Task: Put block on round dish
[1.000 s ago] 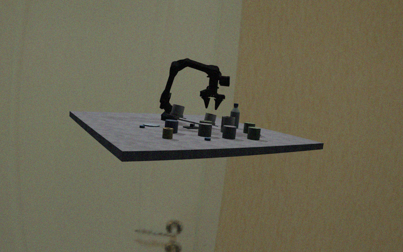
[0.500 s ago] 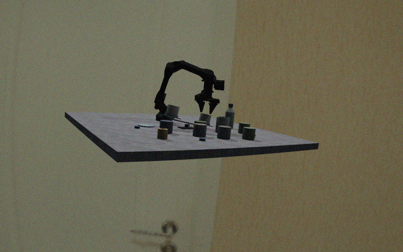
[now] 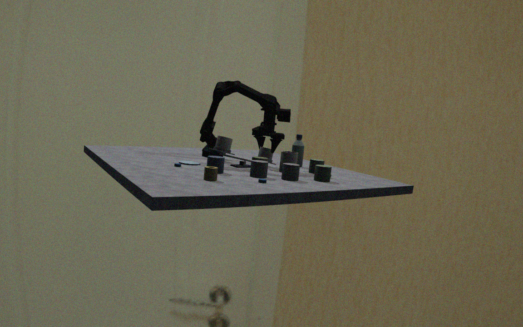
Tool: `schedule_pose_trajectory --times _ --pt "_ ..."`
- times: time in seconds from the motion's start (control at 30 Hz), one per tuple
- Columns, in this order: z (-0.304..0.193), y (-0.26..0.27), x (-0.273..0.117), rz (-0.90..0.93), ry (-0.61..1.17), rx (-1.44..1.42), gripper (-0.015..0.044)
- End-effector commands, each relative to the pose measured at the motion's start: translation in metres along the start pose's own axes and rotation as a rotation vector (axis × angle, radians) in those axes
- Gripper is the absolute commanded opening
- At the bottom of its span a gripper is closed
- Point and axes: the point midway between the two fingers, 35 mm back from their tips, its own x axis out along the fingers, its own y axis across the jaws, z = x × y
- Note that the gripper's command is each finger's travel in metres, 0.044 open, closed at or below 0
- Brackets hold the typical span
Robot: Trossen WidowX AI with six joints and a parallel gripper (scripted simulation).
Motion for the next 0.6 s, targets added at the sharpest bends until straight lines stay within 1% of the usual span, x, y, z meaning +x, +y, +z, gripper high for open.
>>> schedule_pose_trajectory --times 0.0,0.47,0.57 --pt "0.001 0.0 0.008 0.003 -0.006 -0.004 0.044" --pt "0.002 -0.002 0.028 0.003 -0.008 -0.004 0.044" --pt "0.002 -0.002 0.028 0.003 -0.008 -0.004 0.0361"
